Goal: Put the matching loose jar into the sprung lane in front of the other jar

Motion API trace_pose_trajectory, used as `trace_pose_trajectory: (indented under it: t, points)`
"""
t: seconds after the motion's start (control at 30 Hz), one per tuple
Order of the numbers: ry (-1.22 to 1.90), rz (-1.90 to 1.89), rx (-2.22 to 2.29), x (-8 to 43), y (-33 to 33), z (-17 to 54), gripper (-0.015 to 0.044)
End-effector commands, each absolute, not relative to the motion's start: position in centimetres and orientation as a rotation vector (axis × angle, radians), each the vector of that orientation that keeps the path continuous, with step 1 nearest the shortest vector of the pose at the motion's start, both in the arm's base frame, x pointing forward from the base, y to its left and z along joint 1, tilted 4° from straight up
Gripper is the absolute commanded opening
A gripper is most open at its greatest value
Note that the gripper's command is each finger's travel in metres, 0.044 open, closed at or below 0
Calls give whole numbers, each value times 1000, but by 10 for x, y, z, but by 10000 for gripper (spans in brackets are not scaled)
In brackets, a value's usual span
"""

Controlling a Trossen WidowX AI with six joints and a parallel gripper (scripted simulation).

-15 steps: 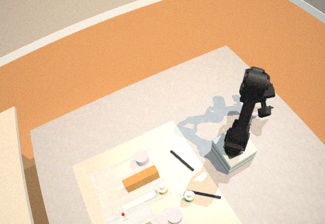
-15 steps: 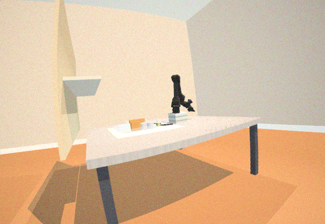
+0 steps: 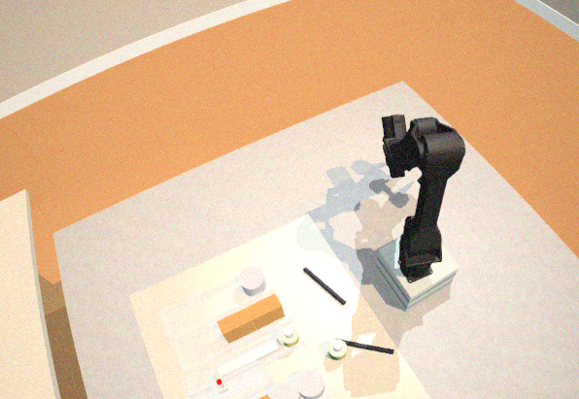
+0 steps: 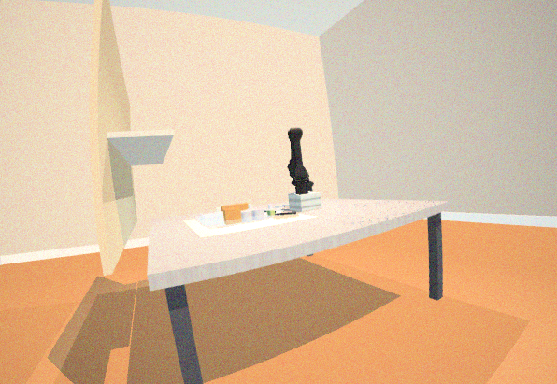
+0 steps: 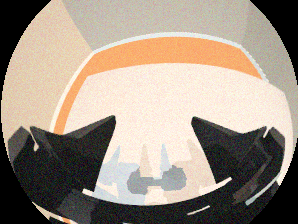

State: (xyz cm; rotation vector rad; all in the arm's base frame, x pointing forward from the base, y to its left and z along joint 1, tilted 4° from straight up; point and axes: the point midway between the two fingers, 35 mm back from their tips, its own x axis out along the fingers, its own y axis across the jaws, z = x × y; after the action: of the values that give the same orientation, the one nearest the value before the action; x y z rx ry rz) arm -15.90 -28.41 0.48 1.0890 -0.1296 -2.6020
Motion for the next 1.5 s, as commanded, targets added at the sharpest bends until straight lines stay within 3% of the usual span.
trace_pose_trajectory:
  t: [0.0, 0.4, 0.87, 1.13, 1.47]
  points:
    - [87, -2342, 1084, -89, -314, 10, 440]
    - [650, -1655, 947, 102, -302, 15, 440]
    - [1128, -825, 603, 255, -162, 31, 440]
    - [1299, -391, 354, 288, -43, 48, 440]
    - [1518, 155, -38, 243, 95, 63, 440]
